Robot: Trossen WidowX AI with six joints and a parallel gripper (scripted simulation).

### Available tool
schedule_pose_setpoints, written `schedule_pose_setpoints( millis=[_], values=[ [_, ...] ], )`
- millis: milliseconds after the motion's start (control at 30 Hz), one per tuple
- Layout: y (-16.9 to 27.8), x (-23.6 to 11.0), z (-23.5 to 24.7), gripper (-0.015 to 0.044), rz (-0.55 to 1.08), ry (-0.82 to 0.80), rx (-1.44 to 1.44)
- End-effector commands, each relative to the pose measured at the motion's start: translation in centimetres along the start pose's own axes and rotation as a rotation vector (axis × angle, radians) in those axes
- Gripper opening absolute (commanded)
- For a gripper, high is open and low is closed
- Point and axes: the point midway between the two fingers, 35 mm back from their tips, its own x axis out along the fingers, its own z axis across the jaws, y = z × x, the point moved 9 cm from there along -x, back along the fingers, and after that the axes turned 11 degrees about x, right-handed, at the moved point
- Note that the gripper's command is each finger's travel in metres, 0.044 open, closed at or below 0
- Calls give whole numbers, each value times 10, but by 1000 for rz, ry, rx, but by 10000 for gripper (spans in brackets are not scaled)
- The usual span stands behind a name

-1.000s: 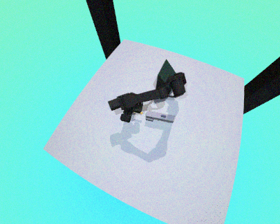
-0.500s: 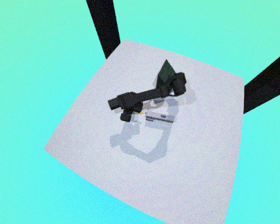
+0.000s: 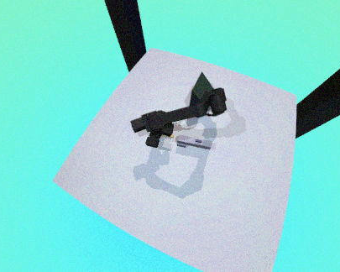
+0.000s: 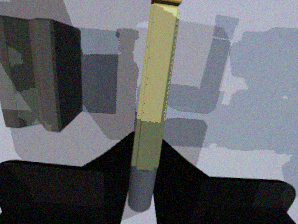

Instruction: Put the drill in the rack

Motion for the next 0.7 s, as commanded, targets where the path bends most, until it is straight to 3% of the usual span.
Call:
schedule_pose_setpoints(
  millis=[0,667],
  values=[
    [0,-3,0,0,4,-4,-6],
    [-1,-15,0,0,5,-4,-6]
  ],
)
